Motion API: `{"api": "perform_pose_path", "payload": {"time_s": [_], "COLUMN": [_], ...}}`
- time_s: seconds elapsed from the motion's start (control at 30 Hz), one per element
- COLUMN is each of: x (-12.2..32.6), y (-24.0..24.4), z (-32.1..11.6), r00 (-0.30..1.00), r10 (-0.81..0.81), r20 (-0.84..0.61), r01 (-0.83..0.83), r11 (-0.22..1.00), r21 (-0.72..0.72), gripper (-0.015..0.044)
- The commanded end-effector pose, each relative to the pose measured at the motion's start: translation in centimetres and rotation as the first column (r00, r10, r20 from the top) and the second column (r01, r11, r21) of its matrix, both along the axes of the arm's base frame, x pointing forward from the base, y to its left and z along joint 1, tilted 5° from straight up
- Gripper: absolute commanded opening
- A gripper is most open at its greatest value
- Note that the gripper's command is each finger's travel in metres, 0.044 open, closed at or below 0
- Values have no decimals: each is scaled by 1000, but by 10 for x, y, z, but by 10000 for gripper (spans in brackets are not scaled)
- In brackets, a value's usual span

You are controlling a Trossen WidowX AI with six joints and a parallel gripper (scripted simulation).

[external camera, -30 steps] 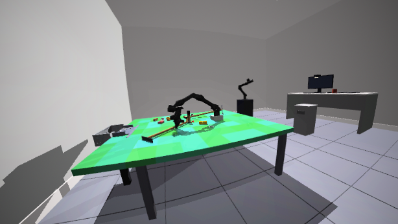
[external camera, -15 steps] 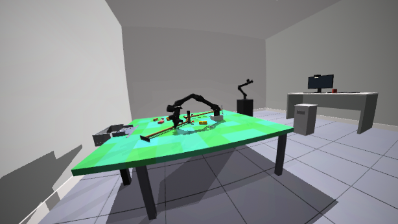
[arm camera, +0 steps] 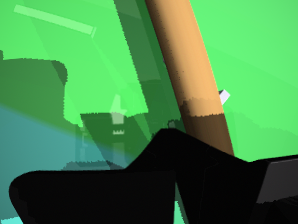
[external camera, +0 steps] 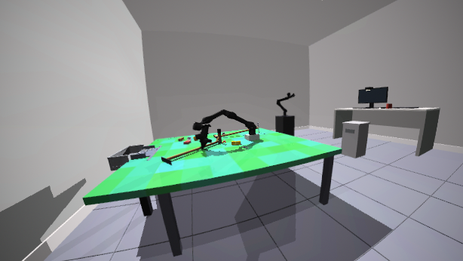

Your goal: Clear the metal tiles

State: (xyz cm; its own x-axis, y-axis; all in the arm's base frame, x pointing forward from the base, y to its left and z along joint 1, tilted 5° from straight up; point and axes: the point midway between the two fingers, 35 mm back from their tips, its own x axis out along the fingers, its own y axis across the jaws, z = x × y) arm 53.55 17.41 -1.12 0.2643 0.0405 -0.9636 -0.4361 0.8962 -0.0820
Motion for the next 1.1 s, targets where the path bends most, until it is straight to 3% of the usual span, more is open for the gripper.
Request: {"api": "perform_pose_path", "payload": {"time_s": [0.0, 1.07], "x": [-1, -15], "y": [1, 17], "z": [6, 115], "r00": [1000, 995], "r10": [1, 3], "r20": [4, 104], "r01": [-1, -7], "r11": [1000, 999], "r21": [2, 38], "gripper": [0, 0]}}
